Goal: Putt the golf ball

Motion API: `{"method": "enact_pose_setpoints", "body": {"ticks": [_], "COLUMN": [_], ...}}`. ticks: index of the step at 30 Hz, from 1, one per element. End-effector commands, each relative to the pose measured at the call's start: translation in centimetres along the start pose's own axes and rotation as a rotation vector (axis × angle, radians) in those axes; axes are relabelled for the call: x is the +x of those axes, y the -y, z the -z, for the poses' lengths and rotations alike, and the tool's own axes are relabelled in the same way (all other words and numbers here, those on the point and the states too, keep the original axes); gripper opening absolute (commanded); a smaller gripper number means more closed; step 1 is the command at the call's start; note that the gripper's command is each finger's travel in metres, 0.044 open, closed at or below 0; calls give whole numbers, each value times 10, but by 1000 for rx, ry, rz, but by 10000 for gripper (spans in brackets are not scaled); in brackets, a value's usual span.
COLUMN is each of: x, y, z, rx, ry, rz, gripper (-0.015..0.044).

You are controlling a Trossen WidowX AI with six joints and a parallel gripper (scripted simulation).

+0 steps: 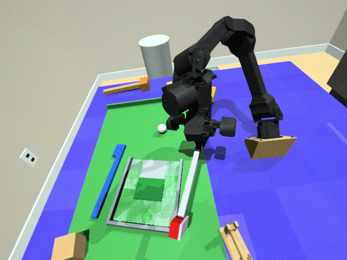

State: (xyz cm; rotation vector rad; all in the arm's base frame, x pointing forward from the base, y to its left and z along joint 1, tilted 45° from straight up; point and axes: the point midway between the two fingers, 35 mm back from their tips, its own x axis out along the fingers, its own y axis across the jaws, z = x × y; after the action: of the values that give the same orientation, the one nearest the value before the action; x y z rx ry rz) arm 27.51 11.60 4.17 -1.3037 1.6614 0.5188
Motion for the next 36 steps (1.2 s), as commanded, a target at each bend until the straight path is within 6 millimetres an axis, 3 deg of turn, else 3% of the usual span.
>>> {"method": "enact_pose_setpoints", "body": {"ticks": [1,18,36], "x": [-9,-34,-48], "y": [9,30,19], "z": [25,123,225], "rx": [135,642,1180], "ry": [-4,-19,-26], "rz": [23,106,213], "gripper": [0,0,0]}}
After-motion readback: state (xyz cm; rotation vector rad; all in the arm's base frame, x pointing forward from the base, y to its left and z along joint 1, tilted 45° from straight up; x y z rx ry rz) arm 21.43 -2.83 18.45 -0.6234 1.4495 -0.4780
